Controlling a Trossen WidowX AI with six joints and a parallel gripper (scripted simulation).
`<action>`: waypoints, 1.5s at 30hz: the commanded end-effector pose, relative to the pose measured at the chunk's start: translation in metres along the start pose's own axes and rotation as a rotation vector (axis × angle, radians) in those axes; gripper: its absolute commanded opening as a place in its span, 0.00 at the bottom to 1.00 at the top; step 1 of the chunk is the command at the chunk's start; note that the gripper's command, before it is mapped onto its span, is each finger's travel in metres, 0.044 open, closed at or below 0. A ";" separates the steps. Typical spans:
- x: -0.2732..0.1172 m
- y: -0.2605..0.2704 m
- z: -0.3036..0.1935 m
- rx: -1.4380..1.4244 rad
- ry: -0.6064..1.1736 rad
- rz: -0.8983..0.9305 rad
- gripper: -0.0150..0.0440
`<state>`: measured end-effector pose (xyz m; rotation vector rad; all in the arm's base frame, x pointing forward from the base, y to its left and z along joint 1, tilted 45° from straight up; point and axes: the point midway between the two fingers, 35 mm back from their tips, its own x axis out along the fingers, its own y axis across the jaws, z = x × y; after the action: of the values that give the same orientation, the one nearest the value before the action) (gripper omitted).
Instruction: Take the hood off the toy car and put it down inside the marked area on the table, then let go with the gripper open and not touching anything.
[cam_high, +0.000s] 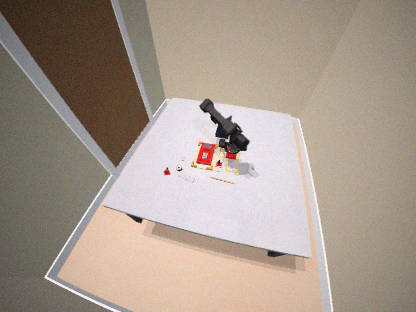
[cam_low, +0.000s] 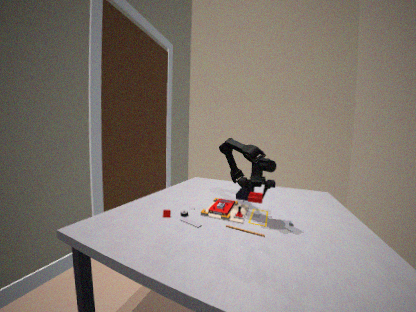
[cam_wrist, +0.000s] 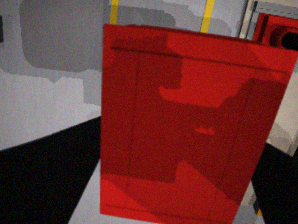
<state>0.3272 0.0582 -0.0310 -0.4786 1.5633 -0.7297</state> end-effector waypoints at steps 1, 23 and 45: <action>-0.002 0.015 -0.002 0.008 -0.008 0.006 0.25; 0.007 0.024 -0.004 0.010 -0.010 0.004 0.25; 0.020 0.025 -0.003 0.010 -0.010 0.004 0.25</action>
<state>0.3238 0.0633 -0.0616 -0.4656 1.5532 -0.7340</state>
